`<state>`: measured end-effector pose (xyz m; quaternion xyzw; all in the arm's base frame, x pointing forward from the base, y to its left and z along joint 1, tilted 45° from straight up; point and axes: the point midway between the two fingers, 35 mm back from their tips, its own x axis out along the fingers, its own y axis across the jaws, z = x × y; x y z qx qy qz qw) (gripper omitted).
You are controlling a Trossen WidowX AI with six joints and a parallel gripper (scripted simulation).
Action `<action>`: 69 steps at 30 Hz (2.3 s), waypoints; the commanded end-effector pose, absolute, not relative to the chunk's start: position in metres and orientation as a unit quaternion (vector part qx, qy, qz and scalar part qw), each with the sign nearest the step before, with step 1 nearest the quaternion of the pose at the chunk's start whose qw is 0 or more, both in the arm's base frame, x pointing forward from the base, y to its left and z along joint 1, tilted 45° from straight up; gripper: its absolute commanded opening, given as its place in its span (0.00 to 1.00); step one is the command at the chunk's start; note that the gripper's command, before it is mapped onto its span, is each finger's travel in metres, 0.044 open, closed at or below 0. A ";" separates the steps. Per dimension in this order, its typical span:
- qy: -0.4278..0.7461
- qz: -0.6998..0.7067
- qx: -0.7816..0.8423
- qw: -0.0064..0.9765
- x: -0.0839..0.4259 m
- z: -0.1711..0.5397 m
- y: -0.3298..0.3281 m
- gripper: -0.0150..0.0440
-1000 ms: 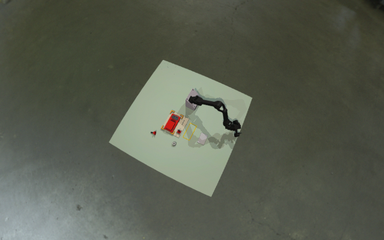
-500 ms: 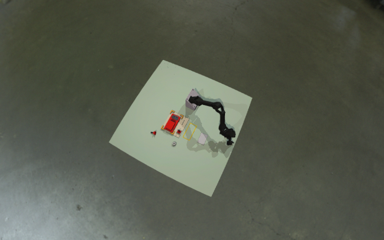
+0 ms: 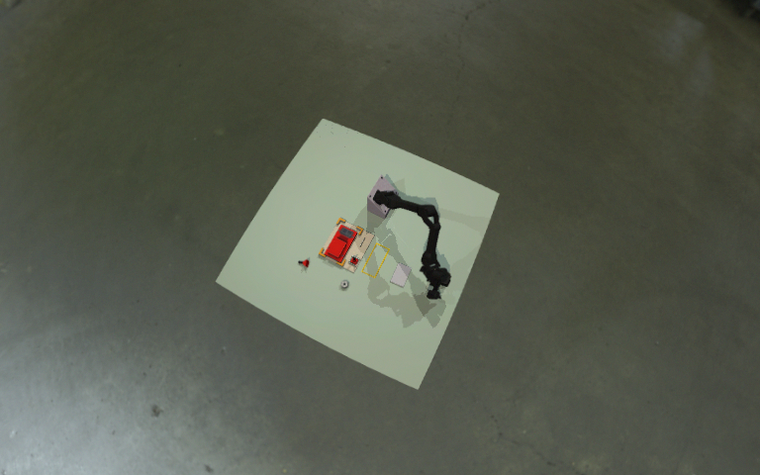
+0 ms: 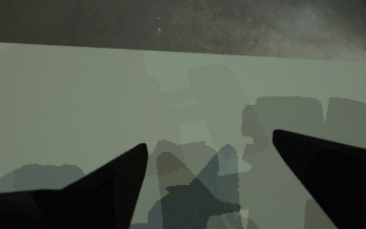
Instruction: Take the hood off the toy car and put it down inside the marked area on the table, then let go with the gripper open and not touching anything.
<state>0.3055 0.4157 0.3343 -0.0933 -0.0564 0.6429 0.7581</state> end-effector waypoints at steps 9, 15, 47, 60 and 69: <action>0.044 0.582 -0.106 0.805 0.390 0.272 0.353 1.00; 0.117 0.540 -0.108 0.826 0.428 0.230 0.306 1.00; 0.518 0.329 0.049 0.788 0.435 0.016 0.013 1.00; 0.631 0.257 0.259 0.685 0.350 -0.035 -0.082 1.00; 0.635 0.253 0.274 0.677 0.345 -0.037 -0.086 1.00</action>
